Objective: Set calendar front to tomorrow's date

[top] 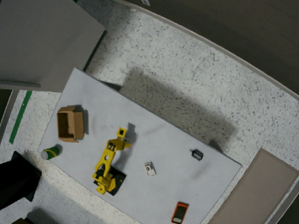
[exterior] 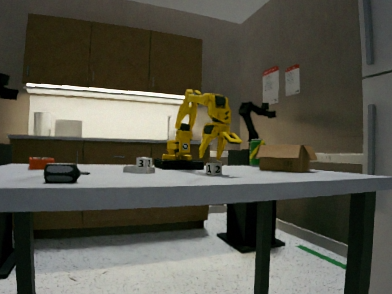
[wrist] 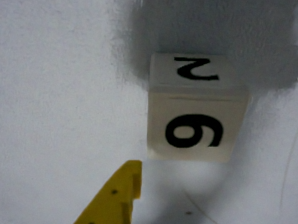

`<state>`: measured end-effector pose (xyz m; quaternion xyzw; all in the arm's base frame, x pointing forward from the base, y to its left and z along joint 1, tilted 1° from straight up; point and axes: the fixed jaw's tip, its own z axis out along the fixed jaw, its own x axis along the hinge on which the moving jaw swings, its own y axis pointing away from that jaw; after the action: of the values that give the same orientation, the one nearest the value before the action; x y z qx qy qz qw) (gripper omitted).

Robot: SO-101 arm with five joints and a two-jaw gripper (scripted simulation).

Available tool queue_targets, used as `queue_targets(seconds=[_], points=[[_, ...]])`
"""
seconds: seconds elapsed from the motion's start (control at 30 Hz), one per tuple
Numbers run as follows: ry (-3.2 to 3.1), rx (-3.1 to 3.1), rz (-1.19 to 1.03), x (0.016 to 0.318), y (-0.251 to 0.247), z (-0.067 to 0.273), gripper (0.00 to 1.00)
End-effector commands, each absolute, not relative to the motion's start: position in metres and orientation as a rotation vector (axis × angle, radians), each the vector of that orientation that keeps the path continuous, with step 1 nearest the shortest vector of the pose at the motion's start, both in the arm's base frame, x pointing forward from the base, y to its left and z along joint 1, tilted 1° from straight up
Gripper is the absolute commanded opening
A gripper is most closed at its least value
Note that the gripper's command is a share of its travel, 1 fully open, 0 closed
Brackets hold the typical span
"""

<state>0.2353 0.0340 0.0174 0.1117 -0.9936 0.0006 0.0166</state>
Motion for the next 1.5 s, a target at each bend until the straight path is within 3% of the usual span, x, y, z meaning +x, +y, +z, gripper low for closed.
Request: queue_targets(seconds=[0.0, 1.07, 1.47], points=[[-3.112, 0.330, 0.000, 0.238, 0.033, 0.035, 0.36], [-3.122, 0.331, 0.000, 0.237, 0.033, 0.047, 0.36], [-3.361, 0.357, -0.001, 0.248, 0.034, 0.099, 0.35]])
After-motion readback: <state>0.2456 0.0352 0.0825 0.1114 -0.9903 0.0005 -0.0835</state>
